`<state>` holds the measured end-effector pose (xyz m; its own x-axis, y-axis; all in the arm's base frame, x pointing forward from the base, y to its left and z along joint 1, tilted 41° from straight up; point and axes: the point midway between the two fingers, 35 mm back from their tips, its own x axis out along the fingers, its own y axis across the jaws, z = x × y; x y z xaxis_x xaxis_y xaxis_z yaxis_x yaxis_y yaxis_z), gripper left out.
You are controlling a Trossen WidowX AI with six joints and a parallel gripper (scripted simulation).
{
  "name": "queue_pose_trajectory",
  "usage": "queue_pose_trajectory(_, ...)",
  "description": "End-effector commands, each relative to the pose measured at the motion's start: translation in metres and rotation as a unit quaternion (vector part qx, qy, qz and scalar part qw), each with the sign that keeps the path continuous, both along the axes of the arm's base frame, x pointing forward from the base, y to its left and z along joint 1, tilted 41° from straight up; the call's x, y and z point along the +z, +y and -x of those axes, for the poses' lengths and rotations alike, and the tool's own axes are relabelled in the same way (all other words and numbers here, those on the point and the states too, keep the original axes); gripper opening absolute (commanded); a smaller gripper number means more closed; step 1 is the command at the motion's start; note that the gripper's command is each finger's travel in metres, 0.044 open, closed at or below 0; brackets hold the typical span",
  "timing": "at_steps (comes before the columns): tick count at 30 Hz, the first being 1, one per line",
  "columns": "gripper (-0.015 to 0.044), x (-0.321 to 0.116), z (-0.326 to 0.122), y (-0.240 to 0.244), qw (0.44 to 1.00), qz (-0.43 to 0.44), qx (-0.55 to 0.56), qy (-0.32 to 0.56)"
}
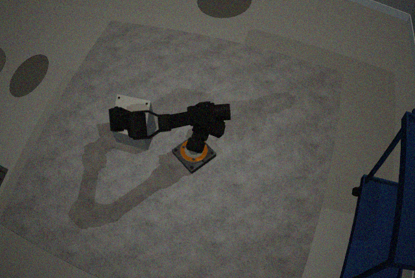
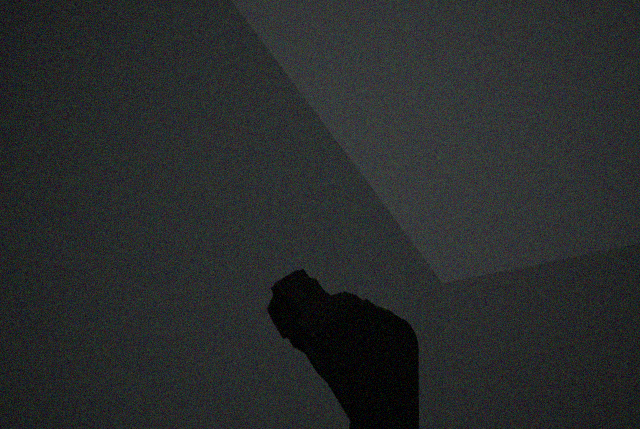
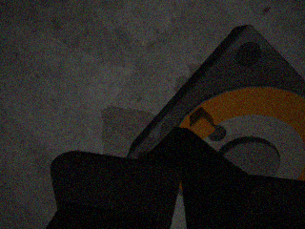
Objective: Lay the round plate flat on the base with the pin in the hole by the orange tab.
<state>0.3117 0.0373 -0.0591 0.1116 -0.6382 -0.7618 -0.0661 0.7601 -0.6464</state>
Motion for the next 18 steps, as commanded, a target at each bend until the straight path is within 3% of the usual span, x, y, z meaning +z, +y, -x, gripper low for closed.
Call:
queue_pose_trajectory(1,0.0000,0.004,-0.009,-0.002,1.000,0.001,0.000,-0.005)
queue_pose_trajectory(18,0.0000,0.013,-0.022,-0.008,1.000,0.001,0.000,-0.006)
